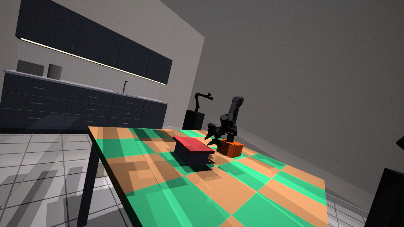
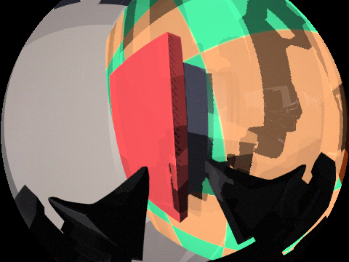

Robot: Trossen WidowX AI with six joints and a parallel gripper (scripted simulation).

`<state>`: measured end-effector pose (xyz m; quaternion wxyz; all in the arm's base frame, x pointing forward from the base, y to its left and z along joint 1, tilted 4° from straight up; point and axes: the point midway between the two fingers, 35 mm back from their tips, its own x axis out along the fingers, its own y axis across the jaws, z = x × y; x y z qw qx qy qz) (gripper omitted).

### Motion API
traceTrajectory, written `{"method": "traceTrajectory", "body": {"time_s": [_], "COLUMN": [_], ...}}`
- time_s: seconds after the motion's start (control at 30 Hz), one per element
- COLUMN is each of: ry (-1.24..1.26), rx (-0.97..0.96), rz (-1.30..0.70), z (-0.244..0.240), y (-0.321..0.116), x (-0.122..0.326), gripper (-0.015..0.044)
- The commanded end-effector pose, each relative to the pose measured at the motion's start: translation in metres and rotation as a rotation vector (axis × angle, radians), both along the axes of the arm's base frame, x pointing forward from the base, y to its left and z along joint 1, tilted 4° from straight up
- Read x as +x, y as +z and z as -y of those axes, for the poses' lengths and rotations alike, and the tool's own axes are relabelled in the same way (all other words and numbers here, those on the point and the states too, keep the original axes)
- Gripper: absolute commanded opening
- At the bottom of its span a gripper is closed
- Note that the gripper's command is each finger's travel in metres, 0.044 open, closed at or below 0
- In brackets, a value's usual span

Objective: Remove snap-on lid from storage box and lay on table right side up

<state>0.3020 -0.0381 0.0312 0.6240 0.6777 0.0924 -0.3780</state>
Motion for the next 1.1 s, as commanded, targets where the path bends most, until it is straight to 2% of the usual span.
{"method": "traceTrajectory", "body": {"time_s": [0.0,0.57,0.63,1.07], "ry": [0.004,0.004,0.004,0.004], "rx": [-0.001,-0.002,-0.002,-0.002], "rz": [0.003,0.006,0.006,0.006], "z": [0.002,0.012,0.012,0.012], "y": [-0.003,-0.021,-0.021,-0.021], "x": [0.006,0.021,0.021,0.021], "gripper": [0.0235,0.0235,0.0183,0.0096]}}
